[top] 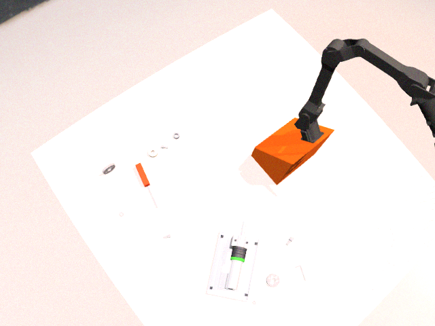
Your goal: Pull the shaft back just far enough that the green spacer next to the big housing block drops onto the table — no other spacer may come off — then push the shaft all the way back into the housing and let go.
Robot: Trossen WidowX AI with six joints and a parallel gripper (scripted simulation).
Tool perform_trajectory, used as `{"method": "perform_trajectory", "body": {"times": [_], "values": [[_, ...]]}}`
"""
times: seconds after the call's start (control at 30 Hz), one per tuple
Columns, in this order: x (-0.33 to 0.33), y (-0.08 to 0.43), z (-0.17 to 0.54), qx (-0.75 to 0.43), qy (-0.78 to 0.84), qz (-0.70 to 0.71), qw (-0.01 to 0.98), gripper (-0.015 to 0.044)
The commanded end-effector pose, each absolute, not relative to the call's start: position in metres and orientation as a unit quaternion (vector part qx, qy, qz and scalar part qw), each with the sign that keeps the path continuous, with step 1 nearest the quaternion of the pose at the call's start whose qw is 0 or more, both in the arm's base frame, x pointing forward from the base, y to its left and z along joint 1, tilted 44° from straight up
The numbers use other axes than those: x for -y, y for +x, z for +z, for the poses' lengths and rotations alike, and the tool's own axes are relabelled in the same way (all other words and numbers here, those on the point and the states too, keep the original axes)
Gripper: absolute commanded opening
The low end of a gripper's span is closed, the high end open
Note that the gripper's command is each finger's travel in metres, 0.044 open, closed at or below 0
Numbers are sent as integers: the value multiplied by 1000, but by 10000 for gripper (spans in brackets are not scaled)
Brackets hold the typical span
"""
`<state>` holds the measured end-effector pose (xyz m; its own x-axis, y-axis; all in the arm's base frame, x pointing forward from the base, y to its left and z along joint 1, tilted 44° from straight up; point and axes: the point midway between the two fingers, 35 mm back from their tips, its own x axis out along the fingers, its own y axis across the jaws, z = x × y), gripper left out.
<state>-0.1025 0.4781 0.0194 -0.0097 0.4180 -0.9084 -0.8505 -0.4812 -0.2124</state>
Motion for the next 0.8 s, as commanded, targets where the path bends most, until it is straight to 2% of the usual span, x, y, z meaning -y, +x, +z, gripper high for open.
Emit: {"method": "perform_trajectory", "body": {"times": [0.0,0.2,0.4,0.53,0.77], "values": [[-480,-35,8,-294,-462,621,562,440],[-463,76,-14,-421,-316,491,694,440],[-417,176,-35,-499,-149,335,785,440],[-375,234,-47,-519,-39,229,823,440],[-302,298,-59,-524,141,65,837,440]]}}
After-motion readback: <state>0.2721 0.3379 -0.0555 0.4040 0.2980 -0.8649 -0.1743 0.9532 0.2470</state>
